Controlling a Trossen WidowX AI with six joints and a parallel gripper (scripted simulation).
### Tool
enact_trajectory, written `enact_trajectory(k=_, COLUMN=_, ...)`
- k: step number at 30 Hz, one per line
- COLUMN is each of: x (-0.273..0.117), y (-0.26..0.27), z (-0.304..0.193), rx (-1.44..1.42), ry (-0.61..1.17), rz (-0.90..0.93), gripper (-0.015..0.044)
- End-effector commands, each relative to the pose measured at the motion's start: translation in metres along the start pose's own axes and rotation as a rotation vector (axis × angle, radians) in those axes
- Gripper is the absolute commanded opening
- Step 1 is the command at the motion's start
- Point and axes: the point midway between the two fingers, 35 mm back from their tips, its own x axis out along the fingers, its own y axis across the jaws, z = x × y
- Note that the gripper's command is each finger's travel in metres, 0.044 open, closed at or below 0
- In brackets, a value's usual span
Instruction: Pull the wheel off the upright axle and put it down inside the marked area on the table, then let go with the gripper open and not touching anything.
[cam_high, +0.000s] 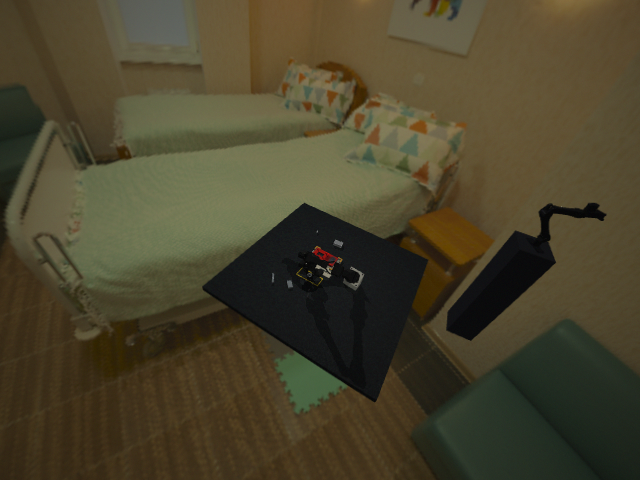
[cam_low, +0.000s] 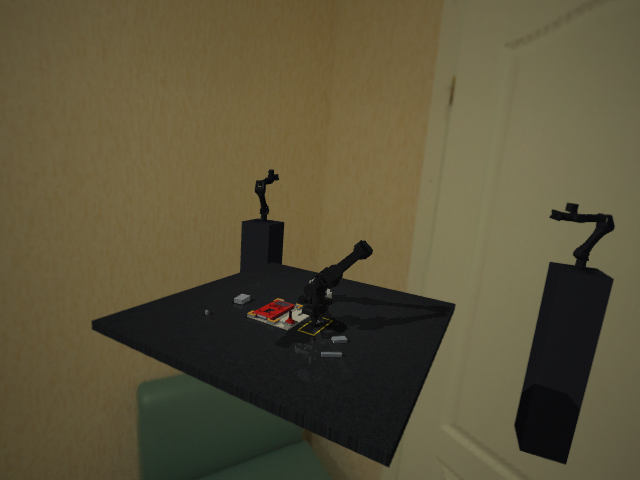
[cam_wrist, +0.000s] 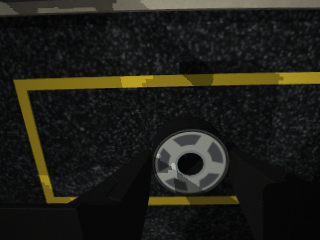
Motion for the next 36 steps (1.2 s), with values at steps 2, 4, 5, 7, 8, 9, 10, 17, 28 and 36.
enact_trajectory(k=2, x=-0.002, y=0.000, z=0.000, rx=-0.002, ry=-0.001, rz=-0.002, gripper=0.0289)
enact_trajectory(k=4, x=-0.013, y=0.001, z=0.000, rx=-0.001, ry=-0.002, rz=-0.001, gripper=0.0300)
enact_trajectory(k=5, x=-0.022, y=0.001, z=0.001, rx=-0.001, ry=-0.004, rz=-0.001, gripper=0.0300)
enact_trajectory(k=7, x=-0.041, y=0.001, z=0.001, rx=0.001, ry=-0.005, rz=-0.001, gripper=0.0300)
enact_trajectory(k=8, x=-0.051, y=0.001, z=0.001, rx=0.001, ry=-0.005, rz=0.000, gripper=0.0300)
enact_trajectory(k=9, x=-0.058, y=0.000, z=0.000, rx=0.002, ry=-0.004, rz=0.000, gripper=0.0300)
enact_trajectory(k=10, x=-0.060, y=0.000, z=0.000, rx=0.002, ry=-0.004, rz=0.000, gripper=0.0300)
enact_trajectory(k=17, x=-0.080, y=-0.032, z=0.024, rx=0.008, ry=-0.021, rz=0.004, gripper=0.0431)
enact_trajectory(k=28, x=-0.105, y=-0.080, z=0.039, rx=0.007, ry=-0.008, rz=-0.005, gripper=0.0440)
enact_trajectory(k=36, x=-0.105, y=-0.080, z=0.039, rx=0.007, ry=-0.008, rz=-0.005, gripper=0.0440)
